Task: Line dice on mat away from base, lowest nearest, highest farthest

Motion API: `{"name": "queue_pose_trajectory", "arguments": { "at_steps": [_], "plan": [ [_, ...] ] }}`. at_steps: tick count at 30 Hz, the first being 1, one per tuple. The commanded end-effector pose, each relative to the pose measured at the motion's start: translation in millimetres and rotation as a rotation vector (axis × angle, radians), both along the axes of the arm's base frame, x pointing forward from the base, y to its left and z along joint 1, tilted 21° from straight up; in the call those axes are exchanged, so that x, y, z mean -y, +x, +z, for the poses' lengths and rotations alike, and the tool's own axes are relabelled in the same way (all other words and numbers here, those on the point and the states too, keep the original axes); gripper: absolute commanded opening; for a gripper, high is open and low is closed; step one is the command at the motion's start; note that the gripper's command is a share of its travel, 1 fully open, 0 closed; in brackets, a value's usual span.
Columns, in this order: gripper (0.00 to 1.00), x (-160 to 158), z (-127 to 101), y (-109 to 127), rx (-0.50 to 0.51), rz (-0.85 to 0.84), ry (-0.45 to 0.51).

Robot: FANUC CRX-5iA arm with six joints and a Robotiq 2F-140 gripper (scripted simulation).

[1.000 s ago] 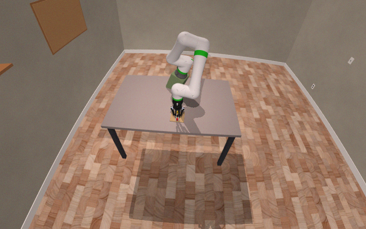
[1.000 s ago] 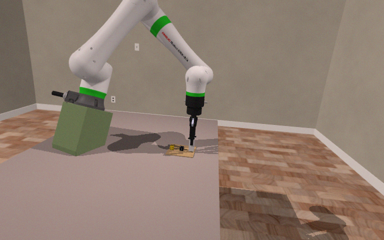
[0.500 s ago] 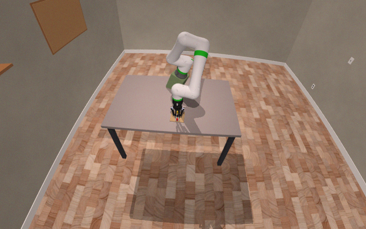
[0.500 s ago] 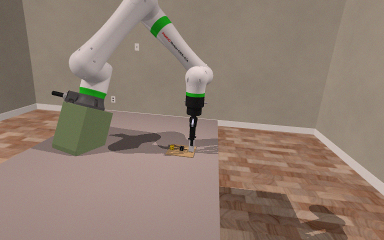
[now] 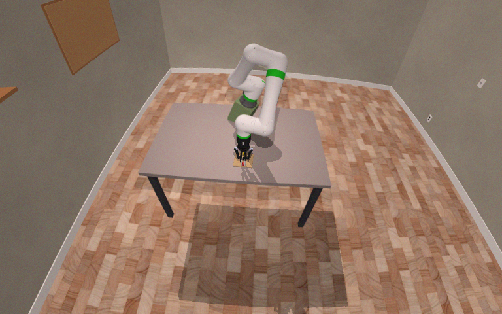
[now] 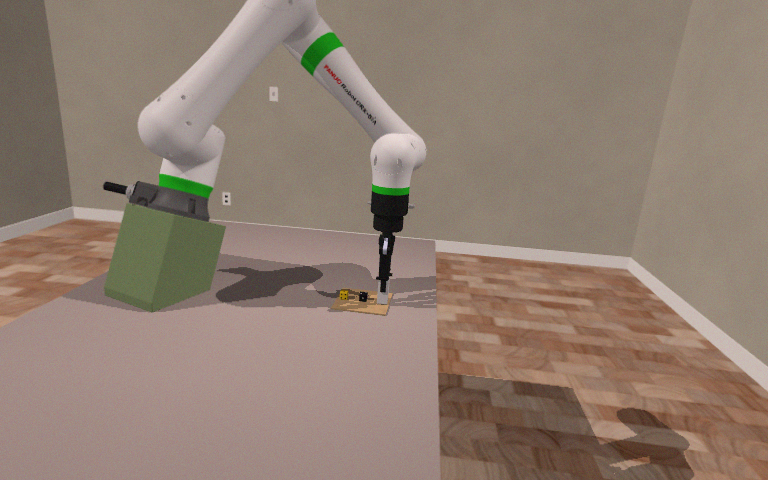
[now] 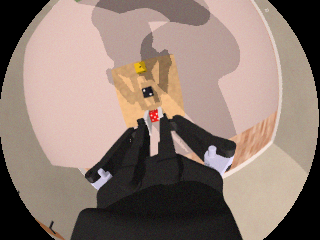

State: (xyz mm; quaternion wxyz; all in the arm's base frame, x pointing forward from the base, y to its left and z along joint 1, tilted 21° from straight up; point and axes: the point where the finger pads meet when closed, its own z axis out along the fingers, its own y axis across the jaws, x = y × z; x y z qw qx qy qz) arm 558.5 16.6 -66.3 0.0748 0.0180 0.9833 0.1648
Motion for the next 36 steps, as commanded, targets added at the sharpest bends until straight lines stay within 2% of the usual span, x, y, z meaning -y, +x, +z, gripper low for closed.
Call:
{"name": "queue_pose_trajectory", "arguments": {
  "at_steps": [1,29,33,36],
  "plan": [
    [0.09,0.2,0.2,0.2,0.0,0.0,0.0],
    [0.09,0.2,0.2,0.2,0.0,0.0,0.0],
    [0.14,0.2,0.2,0.2,0.0,0.0,0.0],
    [0.14,0.2,0.2,0.2,0.0,0.0,0.0]
  ]
}}
